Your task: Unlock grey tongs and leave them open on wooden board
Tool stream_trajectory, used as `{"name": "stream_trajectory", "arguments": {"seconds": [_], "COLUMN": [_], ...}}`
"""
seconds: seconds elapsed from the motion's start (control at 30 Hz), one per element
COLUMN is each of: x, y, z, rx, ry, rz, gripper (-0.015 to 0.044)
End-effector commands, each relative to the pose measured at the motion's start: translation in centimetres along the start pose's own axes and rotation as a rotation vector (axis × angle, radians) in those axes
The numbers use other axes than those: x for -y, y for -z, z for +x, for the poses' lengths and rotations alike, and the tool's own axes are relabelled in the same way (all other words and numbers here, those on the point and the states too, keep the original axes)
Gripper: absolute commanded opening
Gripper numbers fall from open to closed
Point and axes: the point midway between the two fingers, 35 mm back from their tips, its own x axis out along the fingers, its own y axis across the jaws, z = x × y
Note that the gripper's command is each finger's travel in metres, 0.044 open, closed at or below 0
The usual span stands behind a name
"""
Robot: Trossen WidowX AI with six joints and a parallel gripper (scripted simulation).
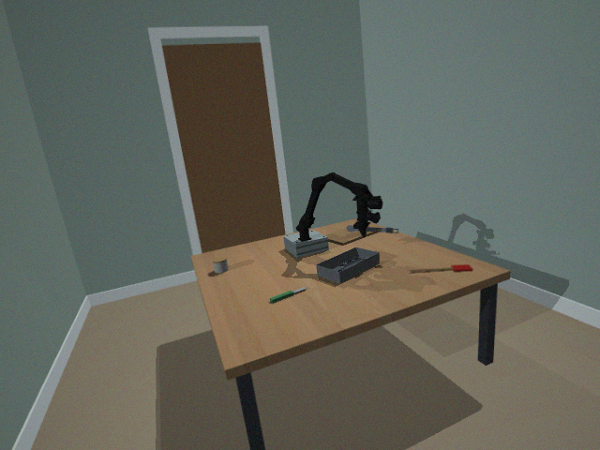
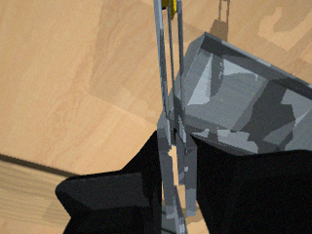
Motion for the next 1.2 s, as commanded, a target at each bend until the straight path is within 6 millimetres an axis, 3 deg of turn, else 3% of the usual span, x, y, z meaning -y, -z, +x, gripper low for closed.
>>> {"name": "stream_trajectory", "arguments": {"seconds": [0.0,0.47,0.73,1.17], "x": [-2.4,-11.5,-13.4,-21.5], "y": [-0.5,-0.5,-0.2,2.1], "z": [-0.2,-0.3,-0.4,-0.4], "rx": [0.007,0.005,0.005,0.008], "ry": [-0.002,-0.007,-0.008,-0.016], "rz": [-0.05,-0.262,-0.303,-0.487], "gripper": [-0.015,-0.015,-0.015,-0.015]}}
